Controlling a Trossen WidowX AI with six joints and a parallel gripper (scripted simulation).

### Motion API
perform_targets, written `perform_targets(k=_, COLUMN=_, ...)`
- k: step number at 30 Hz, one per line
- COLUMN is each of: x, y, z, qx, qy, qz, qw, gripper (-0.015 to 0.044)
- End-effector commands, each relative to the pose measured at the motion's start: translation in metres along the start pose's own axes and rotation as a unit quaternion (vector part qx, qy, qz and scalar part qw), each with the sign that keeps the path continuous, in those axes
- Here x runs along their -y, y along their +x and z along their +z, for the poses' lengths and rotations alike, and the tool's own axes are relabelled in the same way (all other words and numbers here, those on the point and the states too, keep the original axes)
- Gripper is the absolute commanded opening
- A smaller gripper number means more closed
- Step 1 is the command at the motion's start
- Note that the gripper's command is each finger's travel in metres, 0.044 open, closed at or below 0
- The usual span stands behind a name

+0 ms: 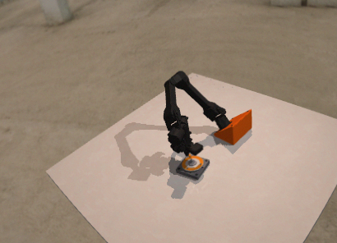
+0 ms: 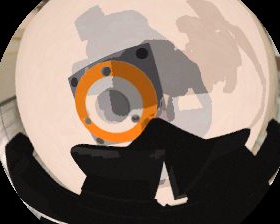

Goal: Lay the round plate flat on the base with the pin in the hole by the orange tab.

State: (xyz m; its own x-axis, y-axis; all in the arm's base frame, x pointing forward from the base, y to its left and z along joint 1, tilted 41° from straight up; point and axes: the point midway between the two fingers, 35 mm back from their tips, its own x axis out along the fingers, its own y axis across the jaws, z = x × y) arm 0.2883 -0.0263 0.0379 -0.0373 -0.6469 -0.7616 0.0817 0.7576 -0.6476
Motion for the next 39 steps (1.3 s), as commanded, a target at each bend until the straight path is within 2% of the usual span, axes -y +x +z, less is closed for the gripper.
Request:
perform_targets(k=1, x=-0.002, y=0.004, z=-0.008, qx=-0.01, qy=-0.004, qz=0.0, qw=1.0, gripper=0.0)
perform_targets(k=39, x=-0.013, y=0.004, z=-0.024, qx=-0.011, qy=-0.004, qz=0.0, qw=1.0, gripper=0.0)
